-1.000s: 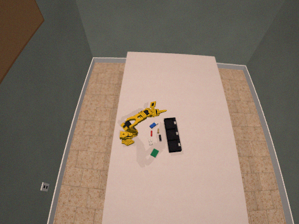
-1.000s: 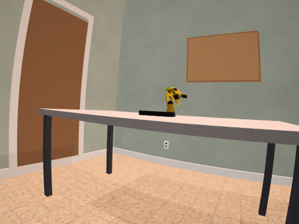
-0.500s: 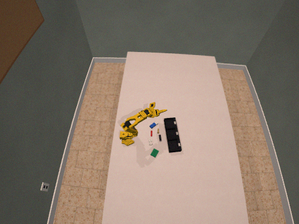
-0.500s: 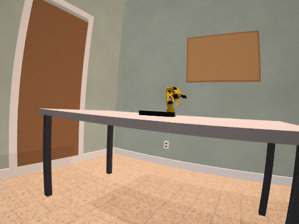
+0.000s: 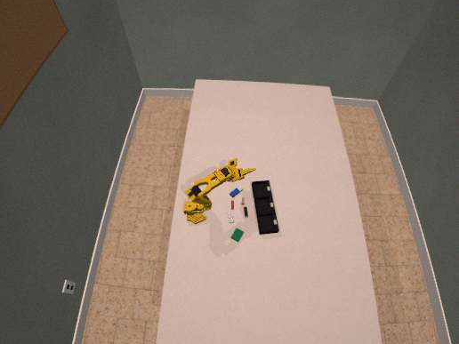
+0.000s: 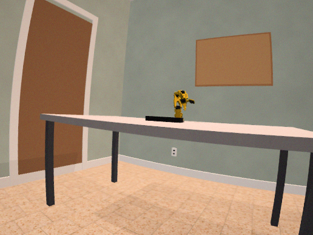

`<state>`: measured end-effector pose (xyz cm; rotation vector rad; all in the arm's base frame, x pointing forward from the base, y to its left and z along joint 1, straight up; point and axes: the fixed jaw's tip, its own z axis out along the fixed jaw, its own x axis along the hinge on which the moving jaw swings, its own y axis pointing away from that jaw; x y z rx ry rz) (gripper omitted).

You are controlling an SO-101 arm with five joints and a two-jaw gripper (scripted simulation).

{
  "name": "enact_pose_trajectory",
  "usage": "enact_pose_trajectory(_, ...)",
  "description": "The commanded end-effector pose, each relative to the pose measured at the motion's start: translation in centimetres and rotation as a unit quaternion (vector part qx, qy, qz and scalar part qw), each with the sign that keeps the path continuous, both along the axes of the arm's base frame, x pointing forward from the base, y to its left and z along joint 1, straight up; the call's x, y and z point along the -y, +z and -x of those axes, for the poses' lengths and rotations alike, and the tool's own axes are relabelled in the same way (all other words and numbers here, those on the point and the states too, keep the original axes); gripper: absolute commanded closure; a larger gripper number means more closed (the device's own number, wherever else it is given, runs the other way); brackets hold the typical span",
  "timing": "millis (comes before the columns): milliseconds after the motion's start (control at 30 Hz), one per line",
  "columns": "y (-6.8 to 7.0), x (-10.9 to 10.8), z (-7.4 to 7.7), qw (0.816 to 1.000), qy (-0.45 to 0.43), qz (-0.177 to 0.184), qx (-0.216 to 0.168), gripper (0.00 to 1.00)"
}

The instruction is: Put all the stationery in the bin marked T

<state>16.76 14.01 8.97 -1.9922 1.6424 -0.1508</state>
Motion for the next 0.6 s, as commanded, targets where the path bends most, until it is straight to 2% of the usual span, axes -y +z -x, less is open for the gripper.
enact_pose_trajectory(0,1.3,0.3,-0.3,1.000,0.003,-0.005,0.017,0.00)
enact_pose_trajectory(200,1.5,0.6,-0.2,1.000,0.009,0.006,0.015,0.00)
enact_pose_trajectory(233,0.0,0.7,0.3,1.000,0.010,0.021,-0.011,0.00)
enact_pose_trajectory(400,0.1,1.0,0.2,1.000,-0.006,0.019,-0.017,0.00)
enact_pose_trajectory(567,0.2,2.1,-0.1,0.997,-0.070,0.008,-0.040,0.00)
